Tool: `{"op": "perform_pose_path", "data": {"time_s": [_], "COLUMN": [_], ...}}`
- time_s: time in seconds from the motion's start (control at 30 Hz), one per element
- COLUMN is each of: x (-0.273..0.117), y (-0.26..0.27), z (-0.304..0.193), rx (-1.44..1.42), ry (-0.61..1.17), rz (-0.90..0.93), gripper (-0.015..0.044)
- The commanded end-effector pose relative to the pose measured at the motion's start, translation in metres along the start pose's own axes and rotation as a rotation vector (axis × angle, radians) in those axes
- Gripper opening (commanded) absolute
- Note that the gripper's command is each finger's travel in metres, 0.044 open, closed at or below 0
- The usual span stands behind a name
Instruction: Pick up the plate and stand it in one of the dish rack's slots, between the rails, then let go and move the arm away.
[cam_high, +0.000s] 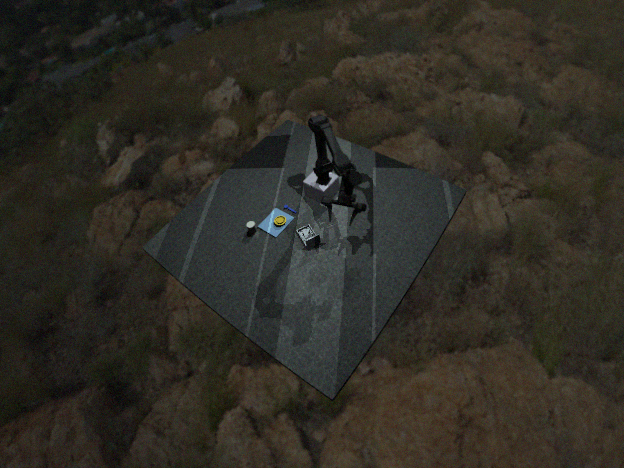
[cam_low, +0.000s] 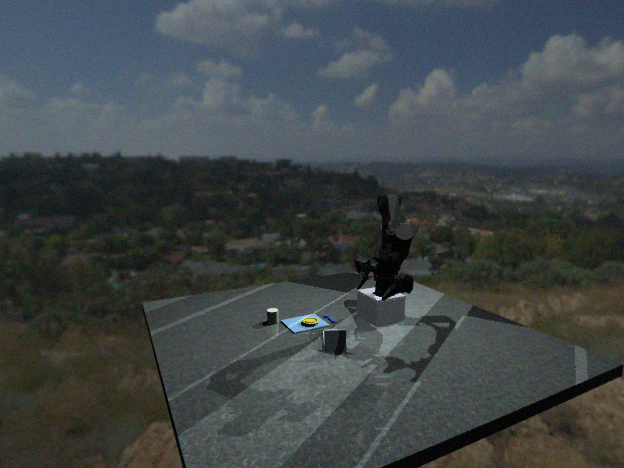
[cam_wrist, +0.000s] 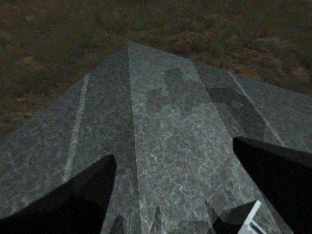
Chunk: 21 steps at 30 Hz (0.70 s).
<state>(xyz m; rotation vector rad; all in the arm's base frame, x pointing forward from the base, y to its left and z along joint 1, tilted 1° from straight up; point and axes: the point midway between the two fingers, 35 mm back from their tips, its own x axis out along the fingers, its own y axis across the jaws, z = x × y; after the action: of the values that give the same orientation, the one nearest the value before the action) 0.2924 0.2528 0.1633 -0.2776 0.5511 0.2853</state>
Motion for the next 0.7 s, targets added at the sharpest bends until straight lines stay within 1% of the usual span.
{"op": "perform_pose_path", "data": {"time_s": [0.0, 0.27, 0.47, 0.67], "x": [0.024, 0.054, 0.059, 0.058], "y": [-0.040, -0.122, -0.176, -0.219], "z": [-0.019, -0.065, -0.106, -0.146], "rx": [-0.017, 0.014, 0.088, 0.157], "ry": [0.112, 0.338, 0.502, 0.659], "rz": [-0.069, -0.178, -0.212, -0.208], "gripper": [0.0400, 0.0400, 0.0400, 0.0400]}}
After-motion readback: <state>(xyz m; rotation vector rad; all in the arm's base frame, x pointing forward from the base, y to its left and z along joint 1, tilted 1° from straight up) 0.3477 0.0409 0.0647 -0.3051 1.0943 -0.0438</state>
